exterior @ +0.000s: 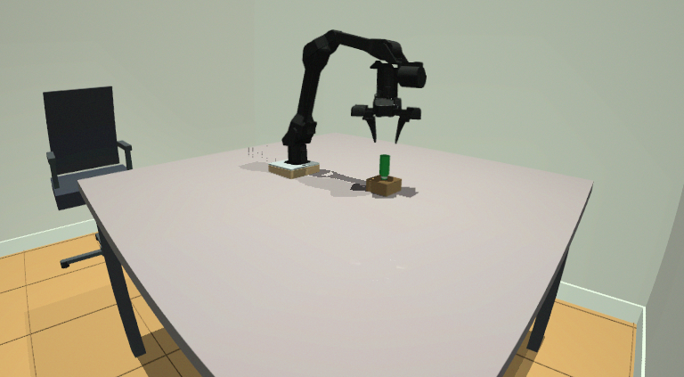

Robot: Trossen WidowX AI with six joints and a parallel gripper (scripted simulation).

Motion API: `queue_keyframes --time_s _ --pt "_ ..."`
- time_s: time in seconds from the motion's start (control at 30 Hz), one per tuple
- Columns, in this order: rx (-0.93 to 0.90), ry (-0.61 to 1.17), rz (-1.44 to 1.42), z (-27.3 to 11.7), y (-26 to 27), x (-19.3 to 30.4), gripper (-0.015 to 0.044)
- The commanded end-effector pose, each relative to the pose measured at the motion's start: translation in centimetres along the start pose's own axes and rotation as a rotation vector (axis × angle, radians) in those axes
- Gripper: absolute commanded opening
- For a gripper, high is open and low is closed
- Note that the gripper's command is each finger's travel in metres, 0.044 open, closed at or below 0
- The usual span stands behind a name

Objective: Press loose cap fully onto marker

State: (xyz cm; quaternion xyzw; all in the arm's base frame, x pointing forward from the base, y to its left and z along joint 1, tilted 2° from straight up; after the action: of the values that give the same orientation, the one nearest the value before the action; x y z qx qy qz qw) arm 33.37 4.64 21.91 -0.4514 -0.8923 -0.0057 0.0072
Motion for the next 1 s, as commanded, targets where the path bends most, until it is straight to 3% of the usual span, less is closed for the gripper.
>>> queue_keyframes --time_s 0.0,0.2,0.97 --pt "-0.002 -0.001 -0.581 0.23 -0.03 0.05 0.0151" --pt "-0.003 -0.002 -1.023 0.50 -0.03 0.06 0.0000" --pt "-0.003 -0.002 -1.023 0.74 -0.03 0.05 0.0000"
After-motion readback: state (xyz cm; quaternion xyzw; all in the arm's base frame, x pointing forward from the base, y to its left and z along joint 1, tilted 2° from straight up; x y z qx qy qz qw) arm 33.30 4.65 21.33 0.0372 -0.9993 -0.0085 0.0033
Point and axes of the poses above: the point midway between the two fingers, 35 mm back from their tips, its own z axis out along the fingers, its own y axis across the jaws, x = y × z, the point moved 8 cm from there along -z, back along the fingers, and after that the axes turned 3 degrees about -z, right-handed, at the moved point
